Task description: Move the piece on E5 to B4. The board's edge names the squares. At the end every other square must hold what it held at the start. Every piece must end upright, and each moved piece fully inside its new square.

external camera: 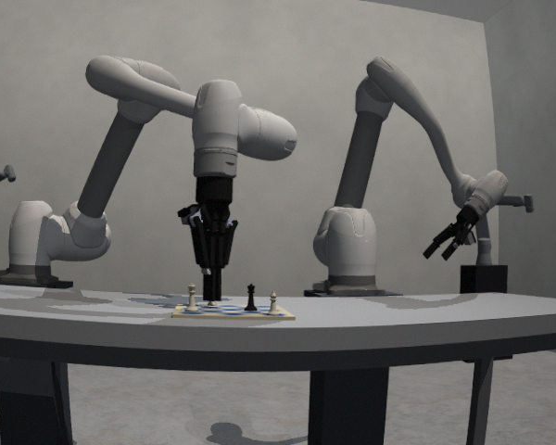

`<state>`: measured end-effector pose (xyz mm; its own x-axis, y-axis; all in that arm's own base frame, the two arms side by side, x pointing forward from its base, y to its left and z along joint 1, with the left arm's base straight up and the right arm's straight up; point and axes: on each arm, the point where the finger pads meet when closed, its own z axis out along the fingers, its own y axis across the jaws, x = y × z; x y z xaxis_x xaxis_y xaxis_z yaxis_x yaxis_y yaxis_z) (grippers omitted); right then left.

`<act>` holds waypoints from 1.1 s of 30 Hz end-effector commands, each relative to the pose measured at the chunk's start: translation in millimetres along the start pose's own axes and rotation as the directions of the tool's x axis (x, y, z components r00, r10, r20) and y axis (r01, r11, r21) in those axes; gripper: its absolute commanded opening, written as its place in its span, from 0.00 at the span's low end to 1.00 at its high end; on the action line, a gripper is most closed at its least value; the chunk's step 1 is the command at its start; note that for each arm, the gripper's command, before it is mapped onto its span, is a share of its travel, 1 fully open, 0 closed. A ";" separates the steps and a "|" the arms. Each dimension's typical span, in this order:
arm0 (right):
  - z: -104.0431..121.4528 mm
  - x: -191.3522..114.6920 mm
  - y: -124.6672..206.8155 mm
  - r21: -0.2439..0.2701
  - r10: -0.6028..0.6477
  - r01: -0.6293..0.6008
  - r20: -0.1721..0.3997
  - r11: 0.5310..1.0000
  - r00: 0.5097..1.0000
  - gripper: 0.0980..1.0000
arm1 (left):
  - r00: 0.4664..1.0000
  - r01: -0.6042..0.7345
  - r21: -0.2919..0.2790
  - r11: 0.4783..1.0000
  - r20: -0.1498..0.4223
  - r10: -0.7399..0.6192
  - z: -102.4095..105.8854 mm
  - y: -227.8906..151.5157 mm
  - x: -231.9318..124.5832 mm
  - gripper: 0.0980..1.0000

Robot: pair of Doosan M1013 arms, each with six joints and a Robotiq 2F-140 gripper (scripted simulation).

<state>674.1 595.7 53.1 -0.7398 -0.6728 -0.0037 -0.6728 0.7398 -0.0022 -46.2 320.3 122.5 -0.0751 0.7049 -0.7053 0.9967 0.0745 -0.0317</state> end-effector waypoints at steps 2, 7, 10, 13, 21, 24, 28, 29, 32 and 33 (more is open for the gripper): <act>5.7 3.1 0.7 -0.005 0.008 -0.008 -0.005 1.000 1.000 0.00 | 1.000 0.000 0.000 1.000 -0.001 0.000 -0.5 -0.1 0.0 1.00; 5.7 3.1 0.7 -0.005 0.008 -0.008 -0.005 1.000 1.000 0.00 | 1.000 0.000 0.000 1.000 -0.001 0.000 -0.5 -0.1 0.0 1.00; 5.7 3.1 0.7 -0.005 0.008 -0.008 -0.005 1.000 1.000 0.00 | 1.000 0.000 0.000 1.000 -0.001 0.000 -0.5 -0.1 0.0 1.00; 5.7 3.1 0.7 -0.005 0.008 -0.008 -0.005 1.000 1.000 0.00 | 1.000 0.000 0.000 1.000 -0.001 0.000 -0.5 -0.1 0.0 1.00; 5.6 3.1 0.2 -0.005 0.008 -0.008 -0.005 1.000 1.000 0.00 | 1.000 0.000 0.000 1.000 -0.001 0.000 -0.5 -0.1 0.0 1.00; 5.5 3.2 -0.8 -0.005 0.009 -0.009 -0.005 1.000 1.000 0.00 | 1.000 0.000 0.000 1.000 -0.001 0.000 -0.5 -0.1 0.0 1.00; 5.2 3.3 -1.7 -0.005 0.009 -0.009 -0.004 1.000 1.000 0.00 | 1.000 0.000 0.000 1.000 -0.001 0.000 -0.5 -0.1 0.0 1.00; 5.1 3.3 -1.8 -0.005 0.009 -0.009 -0.004 1.000 1.000 0.00 | 1.000 0.000 0.000 1.000 -0.001 0.000 -0.5 -0.1 0.0 1.00; 5.0 3.4 -1.8 -0.005 0.008 -0.008 -0.004 1.000 1.000 0.00 | 1.000 0.000 0.000 1.000 -0.001 0.000 -0.5 -0.1 0.0 1.00; 5.0 3.4 -1.8 -0.005 0.008 -0.008 -0.004 1.000 1.000 0.00 | 1.000 0.000 0.000 1.000 -0.001 0.000 -0.5 -0.1 0.0 1.00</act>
<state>674.5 594.2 52.4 -0.7409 -0.6716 -0.0026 -0.6716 0.7409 -0.0022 -46.2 320.3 122.5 -0.0751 0.7049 -0.7053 0.9967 0.0745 -0.0317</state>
